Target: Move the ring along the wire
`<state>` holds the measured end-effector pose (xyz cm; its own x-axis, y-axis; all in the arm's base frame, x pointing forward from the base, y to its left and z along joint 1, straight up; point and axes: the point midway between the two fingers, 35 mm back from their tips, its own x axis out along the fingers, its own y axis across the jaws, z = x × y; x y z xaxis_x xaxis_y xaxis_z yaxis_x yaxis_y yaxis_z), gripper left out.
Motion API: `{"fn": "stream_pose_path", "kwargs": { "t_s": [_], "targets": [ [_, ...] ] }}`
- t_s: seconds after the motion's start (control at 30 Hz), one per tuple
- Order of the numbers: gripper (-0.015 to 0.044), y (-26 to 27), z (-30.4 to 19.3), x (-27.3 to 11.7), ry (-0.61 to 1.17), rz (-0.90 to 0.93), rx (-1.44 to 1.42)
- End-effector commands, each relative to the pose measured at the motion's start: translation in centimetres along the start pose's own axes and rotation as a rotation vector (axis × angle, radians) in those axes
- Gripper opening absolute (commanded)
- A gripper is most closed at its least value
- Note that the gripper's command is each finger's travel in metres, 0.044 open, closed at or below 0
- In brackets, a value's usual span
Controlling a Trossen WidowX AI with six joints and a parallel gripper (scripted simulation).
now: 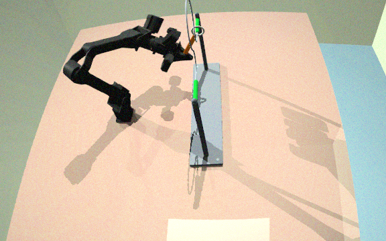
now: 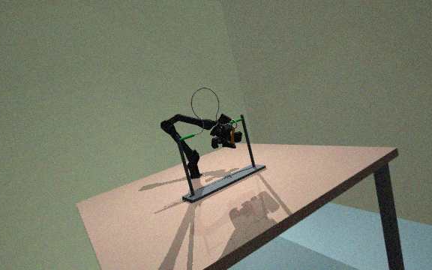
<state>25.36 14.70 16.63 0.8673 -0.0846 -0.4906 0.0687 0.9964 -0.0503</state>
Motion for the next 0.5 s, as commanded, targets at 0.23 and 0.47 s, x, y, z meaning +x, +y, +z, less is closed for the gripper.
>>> {"fn": "stream_pose_path", "kwargs": {
  "t_s": [0.23,0.47],
  "targets": [
    [0.0139,0.0,0.0,-0.1,0.0,0.0,0.0],
    [0.016,0.2,-0.2,-1.9,0.008,-0.002,0.004]
  ]
}}
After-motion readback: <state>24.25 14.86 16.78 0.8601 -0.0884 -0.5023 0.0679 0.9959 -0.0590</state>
